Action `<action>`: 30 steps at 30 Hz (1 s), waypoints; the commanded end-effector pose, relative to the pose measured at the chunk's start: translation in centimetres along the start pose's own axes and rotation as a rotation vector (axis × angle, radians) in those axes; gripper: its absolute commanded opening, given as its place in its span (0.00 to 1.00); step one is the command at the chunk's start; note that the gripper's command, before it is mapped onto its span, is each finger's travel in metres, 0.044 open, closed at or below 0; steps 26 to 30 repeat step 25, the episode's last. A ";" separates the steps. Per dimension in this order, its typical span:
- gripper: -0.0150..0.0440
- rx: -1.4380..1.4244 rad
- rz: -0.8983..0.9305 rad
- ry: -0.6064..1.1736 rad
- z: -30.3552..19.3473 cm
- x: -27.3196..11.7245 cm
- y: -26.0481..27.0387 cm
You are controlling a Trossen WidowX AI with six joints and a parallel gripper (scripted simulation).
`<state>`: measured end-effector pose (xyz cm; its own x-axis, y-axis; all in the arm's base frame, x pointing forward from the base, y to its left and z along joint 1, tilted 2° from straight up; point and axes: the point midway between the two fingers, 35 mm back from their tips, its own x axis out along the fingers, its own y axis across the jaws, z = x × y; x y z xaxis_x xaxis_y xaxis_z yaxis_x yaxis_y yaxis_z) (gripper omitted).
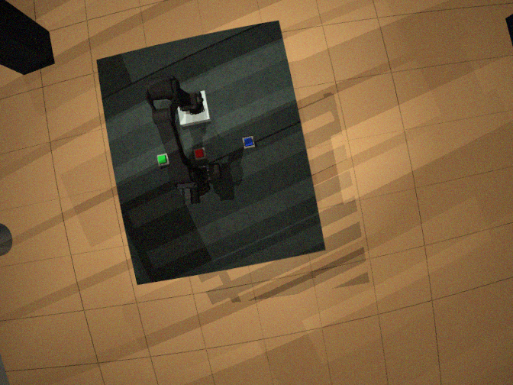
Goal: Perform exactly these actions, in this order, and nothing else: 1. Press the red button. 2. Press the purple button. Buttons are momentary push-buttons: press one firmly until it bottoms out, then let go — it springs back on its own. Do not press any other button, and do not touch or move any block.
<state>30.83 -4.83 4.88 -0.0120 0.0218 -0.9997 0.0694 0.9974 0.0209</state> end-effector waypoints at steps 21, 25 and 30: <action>0.93 0.003 0.015 -0.006 -6.6 -7.6 22.6; 0.93 0.003 0.015 -0.006 -6.6 -7.6 22.6; 0.93 0.003 0.015 -0.006 -6.6 -7.6 22.6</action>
